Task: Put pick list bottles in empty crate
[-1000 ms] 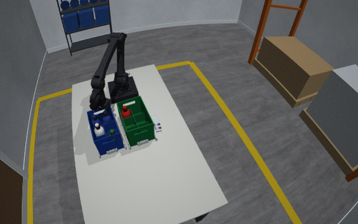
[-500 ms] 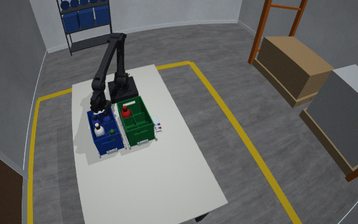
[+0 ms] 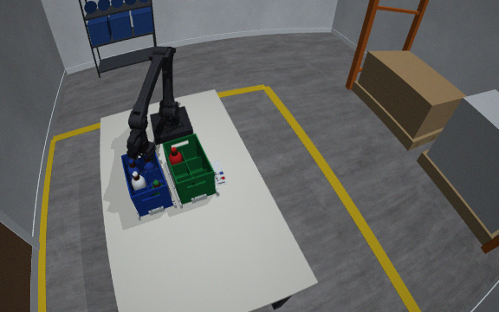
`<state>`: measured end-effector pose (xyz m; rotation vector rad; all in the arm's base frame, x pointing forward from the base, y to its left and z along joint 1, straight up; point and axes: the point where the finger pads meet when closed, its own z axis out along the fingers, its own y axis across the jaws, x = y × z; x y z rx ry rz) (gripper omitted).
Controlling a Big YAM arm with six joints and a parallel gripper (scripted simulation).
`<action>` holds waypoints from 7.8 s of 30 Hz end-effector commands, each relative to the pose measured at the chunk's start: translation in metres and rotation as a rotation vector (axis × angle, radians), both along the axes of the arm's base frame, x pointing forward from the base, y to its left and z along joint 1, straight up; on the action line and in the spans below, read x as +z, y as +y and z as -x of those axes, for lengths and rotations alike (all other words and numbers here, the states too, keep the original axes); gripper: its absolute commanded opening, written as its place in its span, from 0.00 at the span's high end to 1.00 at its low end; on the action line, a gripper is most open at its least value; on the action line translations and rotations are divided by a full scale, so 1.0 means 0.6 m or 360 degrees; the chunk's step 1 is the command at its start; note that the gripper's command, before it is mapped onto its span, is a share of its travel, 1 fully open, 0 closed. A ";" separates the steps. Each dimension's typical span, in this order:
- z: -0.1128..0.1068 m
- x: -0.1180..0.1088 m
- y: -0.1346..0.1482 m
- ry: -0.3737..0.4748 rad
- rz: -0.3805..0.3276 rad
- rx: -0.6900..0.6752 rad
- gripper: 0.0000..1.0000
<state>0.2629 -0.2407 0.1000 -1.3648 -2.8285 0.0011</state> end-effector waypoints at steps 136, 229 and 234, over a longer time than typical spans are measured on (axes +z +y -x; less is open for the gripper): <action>-0.017 0.252 -0.010 -0.0081 0.0077 -0.0001 1.00; -0.036 0.361 0.005 -0.0076 0.0062 0.0004 1.00; -0.043 0.360 0.012 -0.0075 0.0059 0.0004 1.00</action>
